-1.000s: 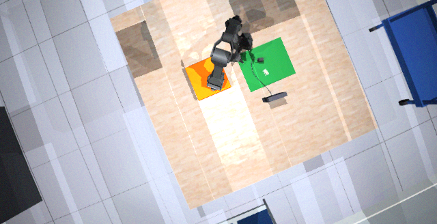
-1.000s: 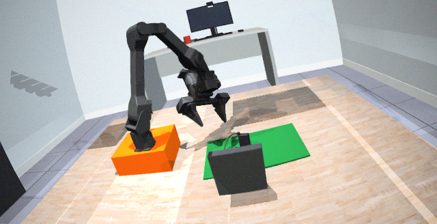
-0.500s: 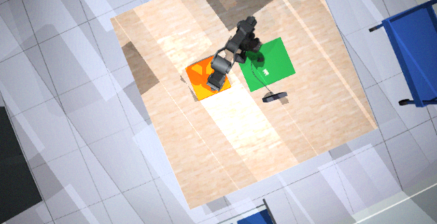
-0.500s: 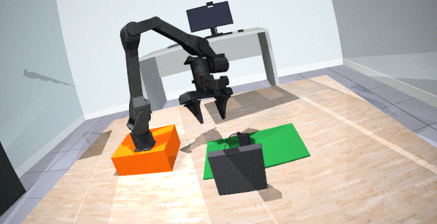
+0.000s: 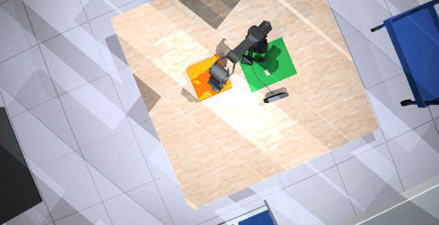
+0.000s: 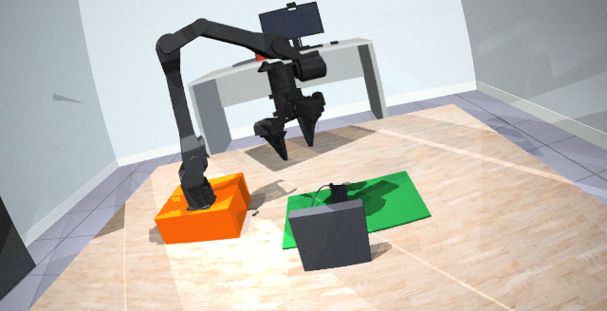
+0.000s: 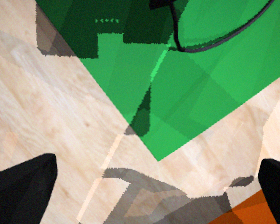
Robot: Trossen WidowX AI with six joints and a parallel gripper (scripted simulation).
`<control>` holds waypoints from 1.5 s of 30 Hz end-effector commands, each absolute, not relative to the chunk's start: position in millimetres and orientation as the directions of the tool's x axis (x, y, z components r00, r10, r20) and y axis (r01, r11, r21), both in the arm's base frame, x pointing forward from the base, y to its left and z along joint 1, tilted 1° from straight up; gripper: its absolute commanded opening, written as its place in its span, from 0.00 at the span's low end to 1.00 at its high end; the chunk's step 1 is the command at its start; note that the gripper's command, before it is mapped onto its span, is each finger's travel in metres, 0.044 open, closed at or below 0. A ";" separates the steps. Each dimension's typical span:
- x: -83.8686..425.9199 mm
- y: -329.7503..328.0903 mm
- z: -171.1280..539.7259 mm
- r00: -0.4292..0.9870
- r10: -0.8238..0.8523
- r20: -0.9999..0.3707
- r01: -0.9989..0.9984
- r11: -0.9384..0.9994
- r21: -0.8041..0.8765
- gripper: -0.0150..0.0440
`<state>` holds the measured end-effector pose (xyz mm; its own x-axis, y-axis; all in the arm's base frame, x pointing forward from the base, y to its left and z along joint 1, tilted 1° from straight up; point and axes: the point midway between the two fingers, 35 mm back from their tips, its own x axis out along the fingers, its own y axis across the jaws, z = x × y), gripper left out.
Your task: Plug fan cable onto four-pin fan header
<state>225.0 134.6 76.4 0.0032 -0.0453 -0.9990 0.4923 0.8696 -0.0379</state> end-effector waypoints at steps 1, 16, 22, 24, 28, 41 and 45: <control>225.0 134.6 76.4 0.003 -0.045 -0.999 0.492 0.870 -0.038 1.00; 313.0 78.1 124.9 0.009 0.002 -1.000 0.204 0.979 0.004 1.00; 313.5 78.2 122.2 0.009 0.002 -1.000 0.204 0.979 0.004 1.00; 315.4 78.7 109.9 0.010 0.002 -1.000 0.204 0.979 0.004 1.00; 317.7 79.3 63.0 0.010 0.002 -1.000 0.204 0.979 0.004 1.00; 314.0 78.3 20.7 0.009 0.002 -1.000 0.204 0.979 0.004 1.00; 314.4 78.4 14.2 0.009 0.002 -1.000 0.204 0.979 0.004 1.00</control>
